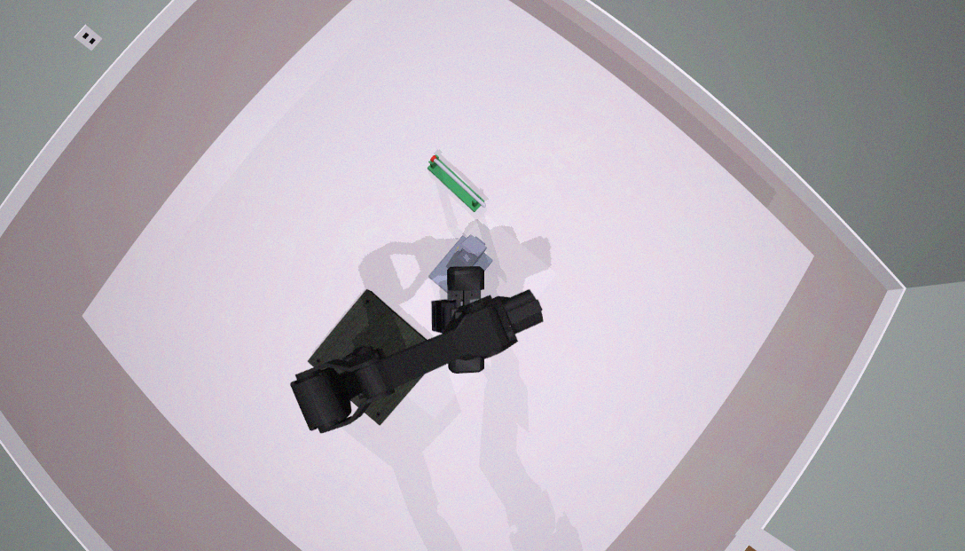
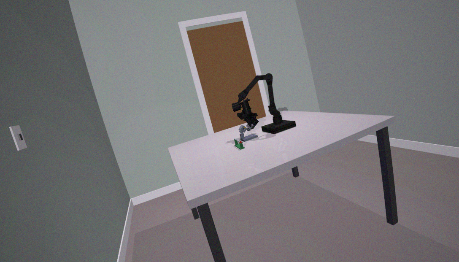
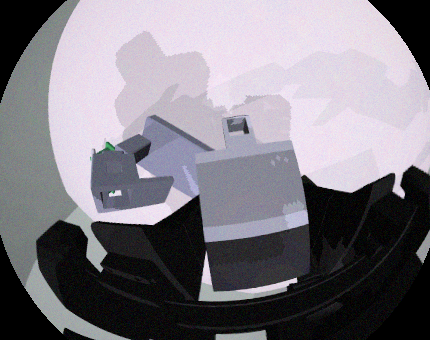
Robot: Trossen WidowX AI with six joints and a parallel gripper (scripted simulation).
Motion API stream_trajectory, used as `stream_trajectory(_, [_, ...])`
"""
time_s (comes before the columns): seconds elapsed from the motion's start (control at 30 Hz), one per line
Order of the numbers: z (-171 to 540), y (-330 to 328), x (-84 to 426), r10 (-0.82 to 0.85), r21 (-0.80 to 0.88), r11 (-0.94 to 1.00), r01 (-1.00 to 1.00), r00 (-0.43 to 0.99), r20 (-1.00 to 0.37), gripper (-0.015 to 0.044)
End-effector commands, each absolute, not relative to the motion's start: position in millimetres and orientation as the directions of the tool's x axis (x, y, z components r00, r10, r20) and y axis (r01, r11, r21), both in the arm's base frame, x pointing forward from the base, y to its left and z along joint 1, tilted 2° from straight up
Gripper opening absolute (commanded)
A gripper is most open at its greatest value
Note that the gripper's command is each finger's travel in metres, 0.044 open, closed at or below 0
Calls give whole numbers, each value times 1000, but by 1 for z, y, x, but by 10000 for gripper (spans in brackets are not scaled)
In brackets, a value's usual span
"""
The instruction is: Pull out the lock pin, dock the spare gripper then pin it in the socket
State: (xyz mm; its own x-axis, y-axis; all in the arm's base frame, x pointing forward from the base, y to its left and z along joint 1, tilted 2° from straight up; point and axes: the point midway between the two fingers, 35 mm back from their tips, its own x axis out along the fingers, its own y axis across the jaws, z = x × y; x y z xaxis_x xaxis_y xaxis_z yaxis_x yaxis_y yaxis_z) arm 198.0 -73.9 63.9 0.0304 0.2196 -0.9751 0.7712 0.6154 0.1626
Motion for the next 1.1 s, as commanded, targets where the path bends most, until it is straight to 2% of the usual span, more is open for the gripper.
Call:
stream_trajectory(0.0, [65, -66, 194, 299, 216, 609, 764, 31, -954, 0])
stream_trajectory(0.53, [79, -36, 186, 603, 449, 484, 751, 85, -793, 0])
stream_trajectory(1.07, [106, -21, 193, 791, 649, 238, 723, 243, -562, 0])
